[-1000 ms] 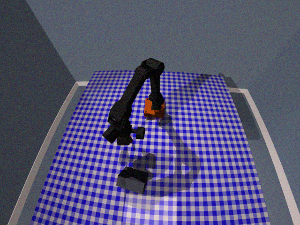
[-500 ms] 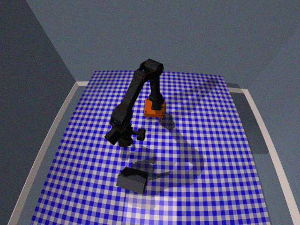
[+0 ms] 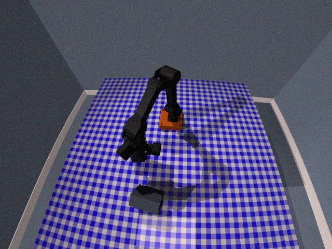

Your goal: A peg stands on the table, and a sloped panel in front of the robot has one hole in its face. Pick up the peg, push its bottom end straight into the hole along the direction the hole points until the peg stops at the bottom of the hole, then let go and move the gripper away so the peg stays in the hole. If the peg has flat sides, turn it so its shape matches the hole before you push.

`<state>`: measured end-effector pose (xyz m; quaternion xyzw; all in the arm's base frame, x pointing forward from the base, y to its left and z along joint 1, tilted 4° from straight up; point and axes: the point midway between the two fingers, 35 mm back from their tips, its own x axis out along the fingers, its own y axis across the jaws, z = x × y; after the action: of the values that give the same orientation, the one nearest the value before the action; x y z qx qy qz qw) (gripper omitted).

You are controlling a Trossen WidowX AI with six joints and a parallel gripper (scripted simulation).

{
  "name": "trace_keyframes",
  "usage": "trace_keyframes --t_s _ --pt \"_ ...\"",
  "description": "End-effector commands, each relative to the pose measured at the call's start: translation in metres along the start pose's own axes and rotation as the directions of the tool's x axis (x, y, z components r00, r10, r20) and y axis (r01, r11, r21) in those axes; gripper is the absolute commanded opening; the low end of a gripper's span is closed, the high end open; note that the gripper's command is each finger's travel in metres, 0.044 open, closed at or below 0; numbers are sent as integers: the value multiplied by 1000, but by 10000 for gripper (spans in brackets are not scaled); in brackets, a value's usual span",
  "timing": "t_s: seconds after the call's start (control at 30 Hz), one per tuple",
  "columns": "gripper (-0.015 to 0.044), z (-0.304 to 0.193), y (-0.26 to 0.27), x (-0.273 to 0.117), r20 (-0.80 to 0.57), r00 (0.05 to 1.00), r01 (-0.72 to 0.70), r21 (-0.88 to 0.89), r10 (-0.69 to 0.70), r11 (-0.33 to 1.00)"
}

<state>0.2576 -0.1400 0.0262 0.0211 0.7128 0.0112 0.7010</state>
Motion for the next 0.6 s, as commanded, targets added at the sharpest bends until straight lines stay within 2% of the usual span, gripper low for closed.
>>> trace_keyframes --t_s 0.0,0.23,0.27,0.57 --pt "72 0 0 -1 1 1000 0 0 0 1000" --pt "26 0 0 -1 1 1000 0 0 0 1000" --pt "0 0 0 -1 1 1000 0 0 0 1000" --pt "0 2 -1 -31 2 1000 -1 1 1 1000"
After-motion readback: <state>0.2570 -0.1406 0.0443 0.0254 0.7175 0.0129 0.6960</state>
